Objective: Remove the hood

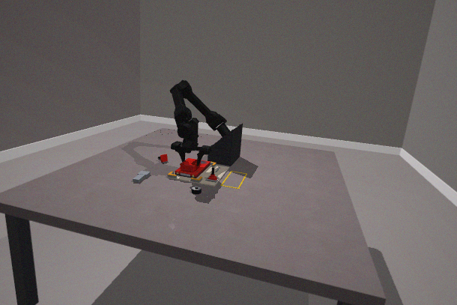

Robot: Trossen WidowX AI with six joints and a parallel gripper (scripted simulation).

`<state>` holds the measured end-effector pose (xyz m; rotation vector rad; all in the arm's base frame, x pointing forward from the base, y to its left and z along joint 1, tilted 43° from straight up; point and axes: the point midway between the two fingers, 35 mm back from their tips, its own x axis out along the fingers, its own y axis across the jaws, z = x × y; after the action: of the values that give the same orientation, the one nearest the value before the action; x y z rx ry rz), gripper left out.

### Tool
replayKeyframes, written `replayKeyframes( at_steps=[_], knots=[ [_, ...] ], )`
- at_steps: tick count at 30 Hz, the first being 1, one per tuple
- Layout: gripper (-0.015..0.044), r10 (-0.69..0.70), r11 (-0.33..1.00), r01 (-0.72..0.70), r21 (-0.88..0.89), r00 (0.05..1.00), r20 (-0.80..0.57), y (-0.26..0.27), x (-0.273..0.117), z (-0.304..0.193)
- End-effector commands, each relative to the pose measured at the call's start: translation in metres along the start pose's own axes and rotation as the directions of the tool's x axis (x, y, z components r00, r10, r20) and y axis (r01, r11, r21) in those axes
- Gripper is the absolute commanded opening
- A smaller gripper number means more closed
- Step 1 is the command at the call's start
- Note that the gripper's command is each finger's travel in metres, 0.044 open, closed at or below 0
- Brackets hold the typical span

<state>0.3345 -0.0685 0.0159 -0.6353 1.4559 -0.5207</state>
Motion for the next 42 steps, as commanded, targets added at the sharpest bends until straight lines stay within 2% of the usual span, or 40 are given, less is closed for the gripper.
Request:
replayKeyframes(
  at_steps=[1,24,35,36,42],
  knots=[
    [0.0,0.001,1.0,-0.001,0.006,1.0,0.006,-0.001,-0.004,0.002],
    [0.0,0.002,1.0,-0.002,0.005,1.0,0.006,-0.001,-0.02,0.001],
    [0.0,0.003,1.0,-0.003,0.005,1.0,0.006,0.0,-0.064,0.001],
    [0.0,-0.003,1.0,0.003,-0.008,1.0,-0.003,0.003,-0.054,0.0],
    [0.0,0.005,1.0,-0.005,-0.006,1.0,0.012,0.031,-0.057,0.005]
  ],
)
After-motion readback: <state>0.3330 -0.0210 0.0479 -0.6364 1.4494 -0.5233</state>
